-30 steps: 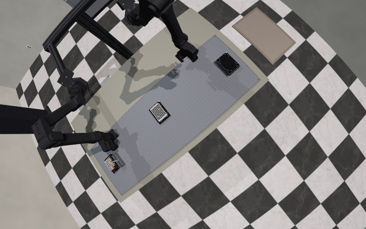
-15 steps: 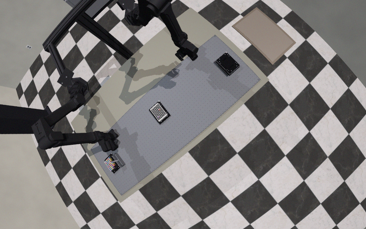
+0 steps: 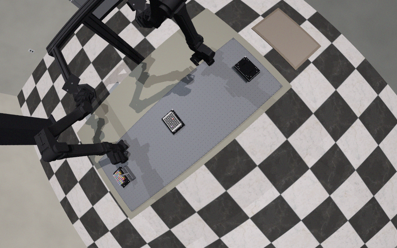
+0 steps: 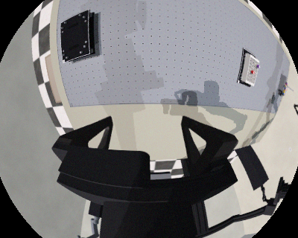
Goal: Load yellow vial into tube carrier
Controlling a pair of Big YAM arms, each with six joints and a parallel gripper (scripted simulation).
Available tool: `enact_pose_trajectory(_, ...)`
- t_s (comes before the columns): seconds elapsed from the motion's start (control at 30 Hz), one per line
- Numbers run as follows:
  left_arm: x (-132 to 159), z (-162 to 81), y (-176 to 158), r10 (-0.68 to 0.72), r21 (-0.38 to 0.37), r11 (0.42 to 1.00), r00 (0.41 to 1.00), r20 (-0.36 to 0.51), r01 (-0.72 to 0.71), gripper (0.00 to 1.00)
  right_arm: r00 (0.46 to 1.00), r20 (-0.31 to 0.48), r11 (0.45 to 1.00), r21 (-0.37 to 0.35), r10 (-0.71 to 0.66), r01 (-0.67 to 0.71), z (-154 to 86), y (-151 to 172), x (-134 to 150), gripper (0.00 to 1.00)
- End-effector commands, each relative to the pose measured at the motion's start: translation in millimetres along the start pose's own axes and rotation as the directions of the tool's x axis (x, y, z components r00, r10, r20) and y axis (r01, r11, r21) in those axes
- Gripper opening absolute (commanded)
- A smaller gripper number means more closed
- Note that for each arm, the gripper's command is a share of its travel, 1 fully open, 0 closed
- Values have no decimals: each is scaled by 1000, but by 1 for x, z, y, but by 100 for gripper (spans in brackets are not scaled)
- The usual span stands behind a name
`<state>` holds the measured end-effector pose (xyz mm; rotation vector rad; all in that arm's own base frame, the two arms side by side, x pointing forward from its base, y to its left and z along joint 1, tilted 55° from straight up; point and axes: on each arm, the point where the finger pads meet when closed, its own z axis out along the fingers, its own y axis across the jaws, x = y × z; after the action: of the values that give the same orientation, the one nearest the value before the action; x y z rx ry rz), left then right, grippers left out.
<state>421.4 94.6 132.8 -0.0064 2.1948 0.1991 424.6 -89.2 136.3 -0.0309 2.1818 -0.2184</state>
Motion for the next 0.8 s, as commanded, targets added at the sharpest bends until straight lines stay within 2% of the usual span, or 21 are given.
enact_pose_trajectory(0.0, -15, -7, 6, 13, -15, 1000, 999, 49, -12, 100, 1000, 5, 1000, 4, 17, -17, -2, -1, -2, 24)
enact_pose_trajectory(0.53, -15, -7, 6, 13, -15, 1000, 999, 49, -12, 100, 1000, 5, 1000, 4, 17, -17, -2, -1, -2, 24)
enact_pose_trajectory(0.6, -15, -7, 6, 13, -15, 1000, 999, 49, -12, 100, 1000, -18, 1000, 4, -16, 16, 4, -12, 0, 24)
enact_pose_trajectory(0.77, -15, -7, 6, 13, -15, 1000, 999, 49, -12, 100, 1000, -17, 1000, 4, -15, 15, 8, -31, -7, 24)
